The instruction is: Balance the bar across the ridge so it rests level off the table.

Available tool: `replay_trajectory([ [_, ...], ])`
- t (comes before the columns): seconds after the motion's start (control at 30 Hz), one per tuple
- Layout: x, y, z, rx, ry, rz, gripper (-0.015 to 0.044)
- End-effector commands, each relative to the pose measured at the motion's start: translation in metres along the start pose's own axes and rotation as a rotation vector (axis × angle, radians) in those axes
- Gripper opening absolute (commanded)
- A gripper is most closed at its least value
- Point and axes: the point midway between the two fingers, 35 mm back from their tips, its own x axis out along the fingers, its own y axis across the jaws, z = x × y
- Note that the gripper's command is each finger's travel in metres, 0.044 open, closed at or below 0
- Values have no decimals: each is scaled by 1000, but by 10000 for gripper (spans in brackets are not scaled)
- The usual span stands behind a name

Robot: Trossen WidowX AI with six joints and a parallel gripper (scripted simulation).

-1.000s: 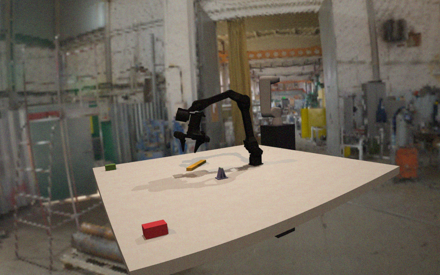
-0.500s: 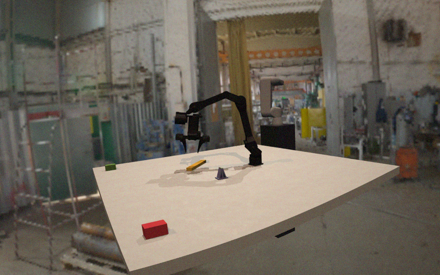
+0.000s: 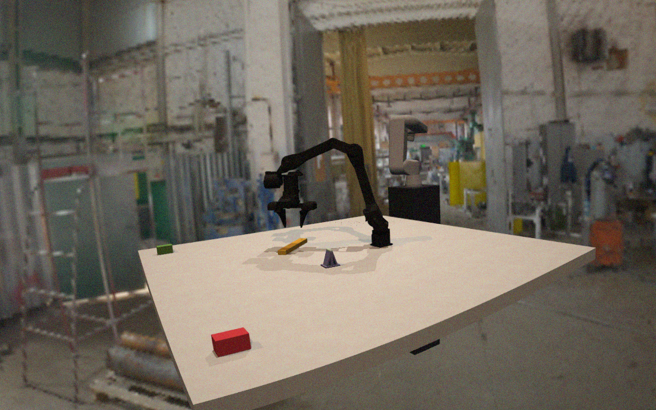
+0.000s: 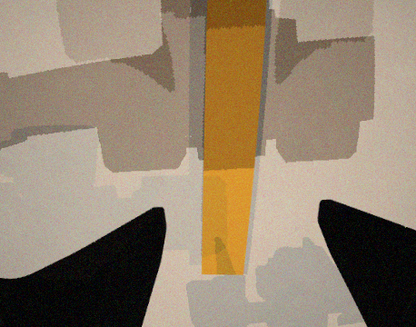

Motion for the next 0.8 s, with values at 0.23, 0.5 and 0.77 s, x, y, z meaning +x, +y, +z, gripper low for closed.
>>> replay_trajectory([
  [0.23, 15, 0, -15, 84, -10, 29, 315],
  [0.5, 48, 2, -15, 84, -10, 29, 315],
  [0.77, 53, 2, -15, 84, -10, 29, 315],
])
